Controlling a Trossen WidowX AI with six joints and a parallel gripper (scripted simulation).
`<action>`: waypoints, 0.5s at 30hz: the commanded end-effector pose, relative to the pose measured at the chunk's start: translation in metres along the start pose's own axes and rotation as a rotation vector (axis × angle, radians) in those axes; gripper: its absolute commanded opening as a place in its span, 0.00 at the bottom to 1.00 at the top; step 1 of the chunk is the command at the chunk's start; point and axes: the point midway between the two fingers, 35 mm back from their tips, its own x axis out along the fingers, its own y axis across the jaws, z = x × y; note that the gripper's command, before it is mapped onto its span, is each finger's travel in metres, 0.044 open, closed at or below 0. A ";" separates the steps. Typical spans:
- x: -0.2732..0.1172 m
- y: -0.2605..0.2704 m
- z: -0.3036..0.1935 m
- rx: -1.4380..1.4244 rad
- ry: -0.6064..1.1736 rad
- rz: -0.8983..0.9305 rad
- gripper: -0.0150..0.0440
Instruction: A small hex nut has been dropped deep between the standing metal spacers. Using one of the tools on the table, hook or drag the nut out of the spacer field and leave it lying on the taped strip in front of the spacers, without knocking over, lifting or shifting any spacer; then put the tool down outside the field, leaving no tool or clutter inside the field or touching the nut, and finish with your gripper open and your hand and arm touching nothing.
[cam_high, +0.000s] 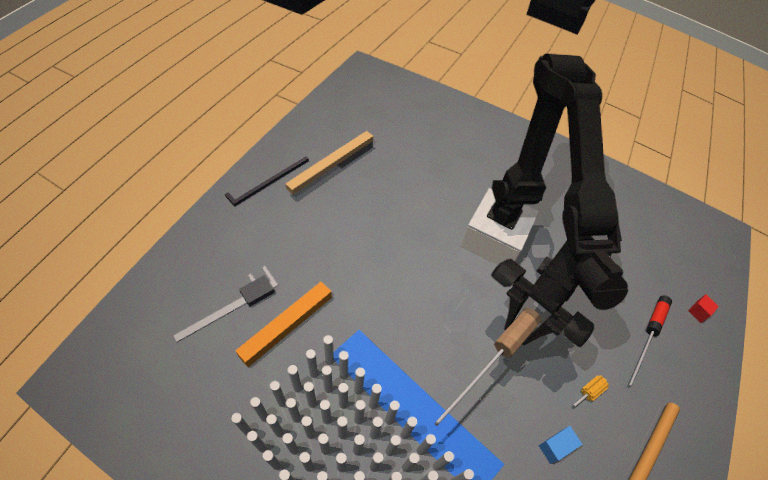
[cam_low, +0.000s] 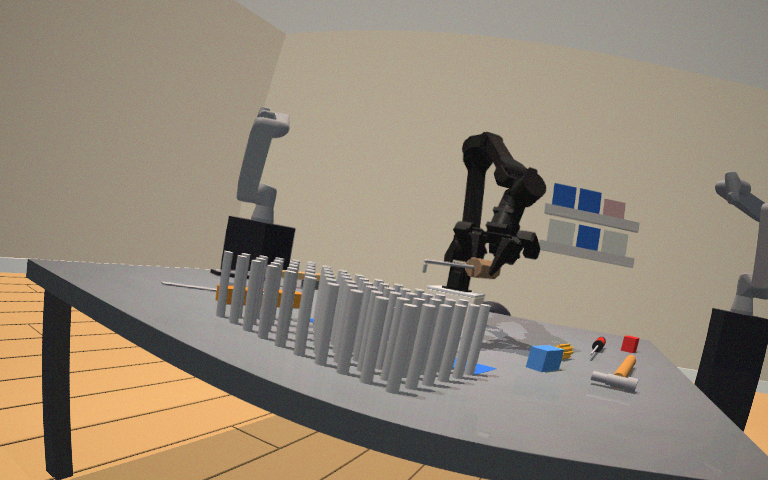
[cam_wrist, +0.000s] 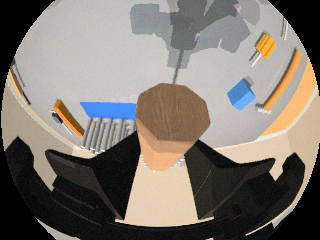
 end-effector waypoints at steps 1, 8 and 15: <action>0.023 -0.001 0.013 -0.009 0.000 0.010 0.25; 0.061 0.002 0.040 -0.009 0.002 0.010 0.25; 0.091 0.012 0.069 -0.010 0.002 0.011 0.25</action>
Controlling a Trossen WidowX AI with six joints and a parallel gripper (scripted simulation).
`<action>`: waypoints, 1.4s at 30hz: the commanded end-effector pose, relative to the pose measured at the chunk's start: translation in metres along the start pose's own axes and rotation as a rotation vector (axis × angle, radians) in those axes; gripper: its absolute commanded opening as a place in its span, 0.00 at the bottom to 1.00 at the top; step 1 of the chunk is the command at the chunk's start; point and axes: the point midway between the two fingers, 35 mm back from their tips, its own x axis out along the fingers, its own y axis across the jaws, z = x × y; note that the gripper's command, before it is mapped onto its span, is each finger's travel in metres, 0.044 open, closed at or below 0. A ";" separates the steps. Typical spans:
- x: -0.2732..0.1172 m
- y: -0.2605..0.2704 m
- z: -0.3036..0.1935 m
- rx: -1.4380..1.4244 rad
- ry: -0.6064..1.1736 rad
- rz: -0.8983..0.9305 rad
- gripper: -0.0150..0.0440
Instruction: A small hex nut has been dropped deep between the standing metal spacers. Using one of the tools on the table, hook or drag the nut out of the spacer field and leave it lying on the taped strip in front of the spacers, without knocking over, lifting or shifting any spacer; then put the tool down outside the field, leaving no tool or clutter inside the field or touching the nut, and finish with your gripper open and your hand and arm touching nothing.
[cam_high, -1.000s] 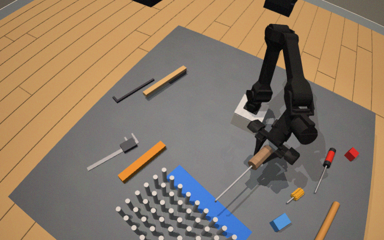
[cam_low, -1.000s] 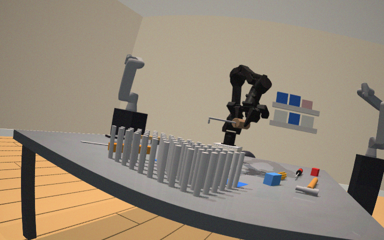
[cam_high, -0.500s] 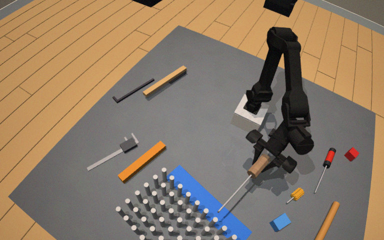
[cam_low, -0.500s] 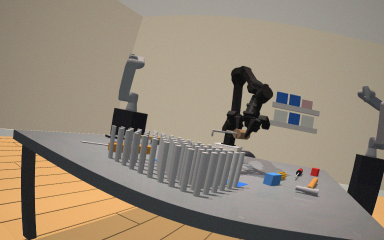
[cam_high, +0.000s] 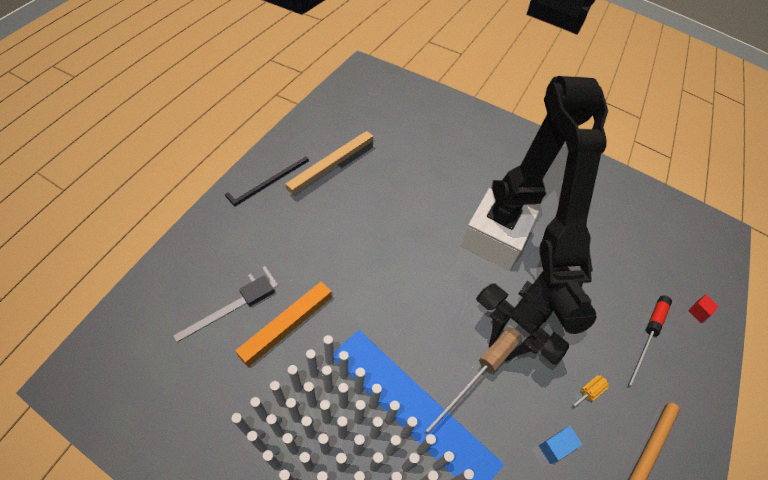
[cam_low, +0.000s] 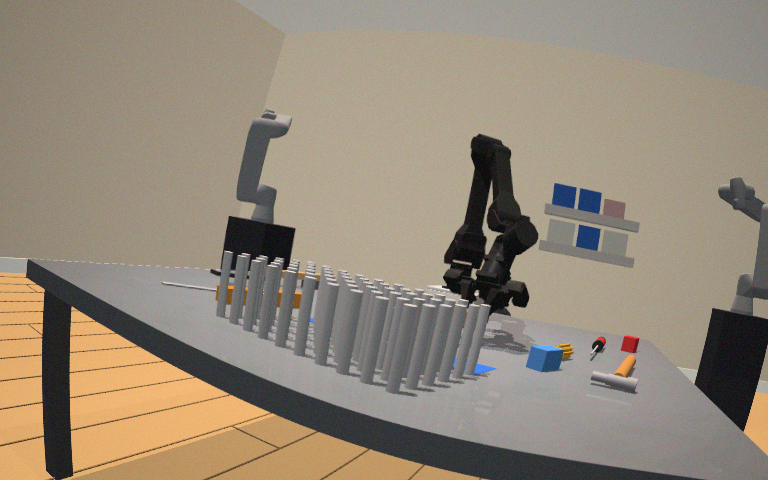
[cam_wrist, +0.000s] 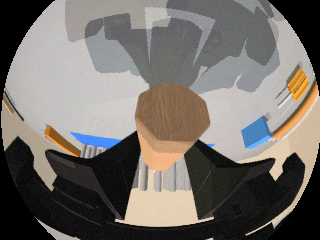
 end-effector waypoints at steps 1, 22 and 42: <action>0.012 0.006 0.012 -0.005 0.005 0.007 0.25; 0.019 0.005 0.000 -0.004 0.006 0.006 0.25; 0.029 0.005 -0.015 -0.005 0.007 0.006 0.25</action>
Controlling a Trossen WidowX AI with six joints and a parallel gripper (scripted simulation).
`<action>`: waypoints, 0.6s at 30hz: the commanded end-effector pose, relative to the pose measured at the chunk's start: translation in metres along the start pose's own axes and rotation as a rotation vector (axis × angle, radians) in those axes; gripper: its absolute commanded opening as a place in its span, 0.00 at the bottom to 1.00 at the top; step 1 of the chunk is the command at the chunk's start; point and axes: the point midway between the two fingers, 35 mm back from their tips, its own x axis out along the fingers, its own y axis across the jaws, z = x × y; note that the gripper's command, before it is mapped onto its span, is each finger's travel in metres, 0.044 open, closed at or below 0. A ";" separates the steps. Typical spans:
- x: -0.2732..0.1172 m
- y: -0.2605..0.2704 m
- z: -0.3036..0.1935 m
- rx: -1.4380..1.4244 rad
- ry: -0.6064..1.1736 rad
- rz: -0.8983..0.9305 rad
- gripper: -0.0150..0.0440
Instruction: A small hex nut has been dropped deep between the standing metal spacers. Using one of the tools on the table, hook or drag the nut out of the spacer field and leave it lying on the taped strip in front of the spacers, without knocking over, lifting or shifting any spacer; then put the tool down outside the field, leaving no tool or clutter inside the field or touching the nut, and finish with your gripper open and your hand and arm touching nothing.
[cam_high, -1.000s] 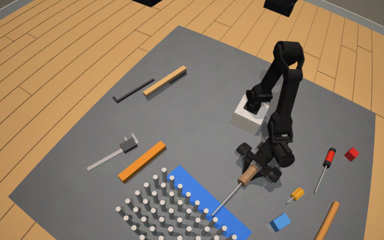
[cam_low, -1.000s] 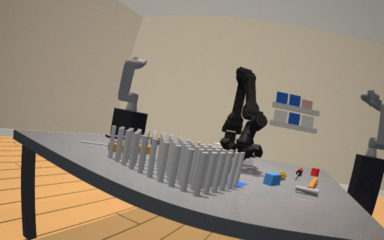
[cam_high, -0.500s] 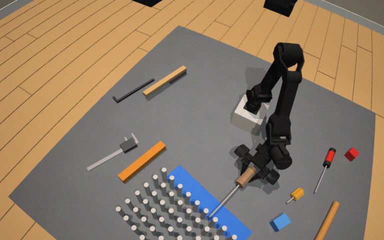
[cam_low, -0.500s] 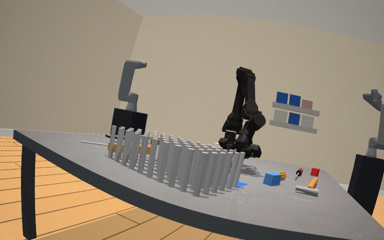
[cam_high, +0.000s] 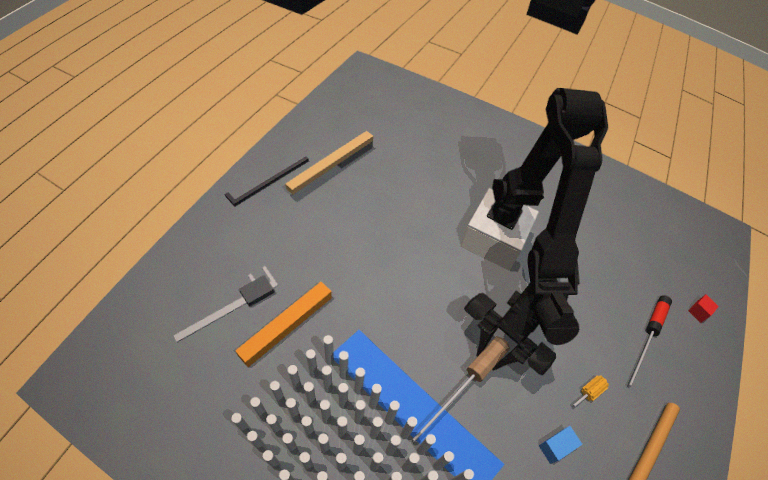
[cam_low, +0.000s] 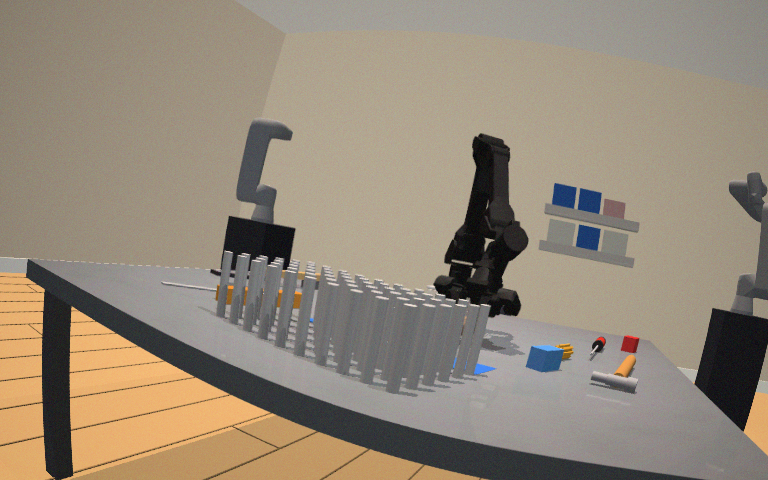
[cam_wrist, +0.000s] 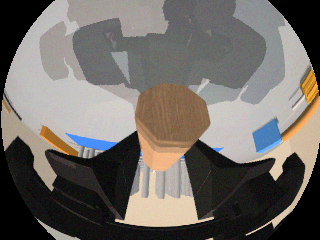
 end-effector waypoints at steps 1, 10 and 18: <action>0.002 -0.002 -0.005 0.001 0.005 -0.005 0.25; 0.007 -0.002 -0.012 0.001 0.006 -0.005 0.25; 0.011 -0.002 -0.018 0.001 0.007 -0.005 0.25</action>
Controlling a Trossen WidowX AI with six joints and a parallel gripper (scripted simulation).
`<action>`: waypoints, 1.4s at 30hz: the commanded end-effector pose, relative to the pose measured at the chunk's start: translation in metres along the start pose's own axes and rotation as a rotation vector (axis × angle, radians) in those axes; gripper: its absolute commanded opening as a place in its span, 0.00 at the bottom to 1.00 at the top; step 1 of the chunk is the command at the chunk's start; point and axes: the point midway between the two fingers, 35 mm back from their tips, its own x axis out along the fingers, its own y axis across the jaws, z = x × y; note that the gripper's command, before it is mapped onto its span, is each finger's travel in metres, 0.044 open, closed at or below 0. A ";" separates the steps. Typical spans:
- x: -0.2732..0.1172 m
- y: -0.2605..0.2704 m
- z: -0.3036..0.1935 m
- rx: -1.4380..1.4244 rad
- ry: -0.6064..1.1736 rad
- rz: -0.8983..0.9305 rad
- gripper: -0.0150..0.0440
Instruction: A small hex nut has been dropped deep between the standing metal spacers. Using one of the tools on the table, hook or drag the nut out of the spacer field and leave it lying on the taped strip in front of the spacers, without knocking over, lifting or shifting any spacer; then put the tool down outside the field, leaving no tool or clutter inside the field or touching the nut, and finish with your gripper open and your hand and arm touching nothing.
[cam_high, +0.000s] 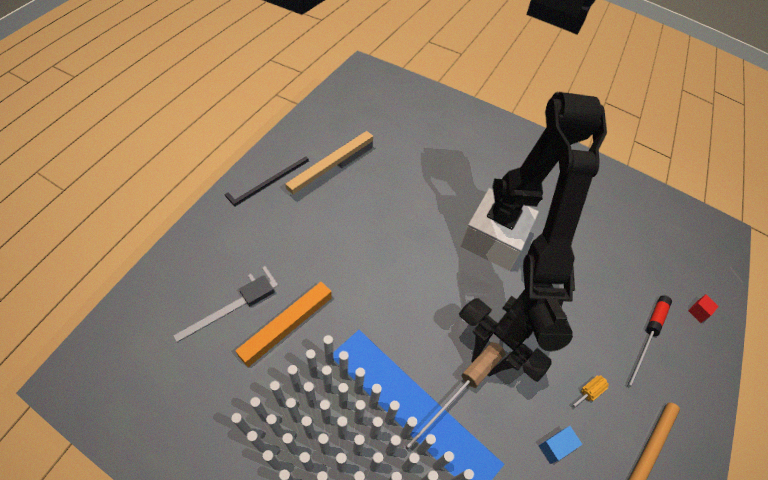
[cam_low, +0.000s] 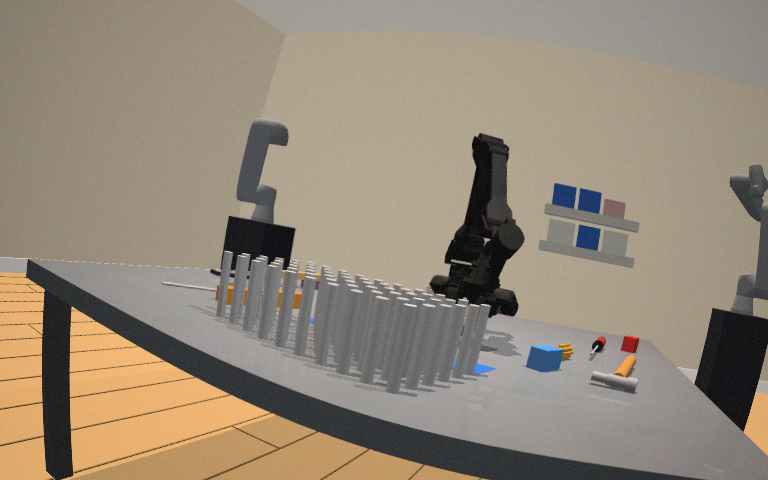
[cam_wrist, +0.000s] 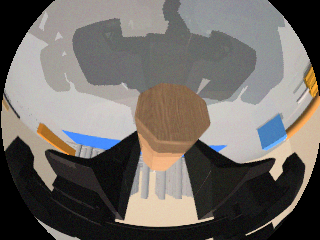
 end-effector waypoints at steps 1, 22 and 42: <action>0.002 -0.002 -0.006 0.001 0.006 -0.005 0.25; 0.012 -0.002 -0.021 0.001 0.008 -0.005 0.25; 0.020 -0.002 -0.034 0.001 0.009 -0.005 0.25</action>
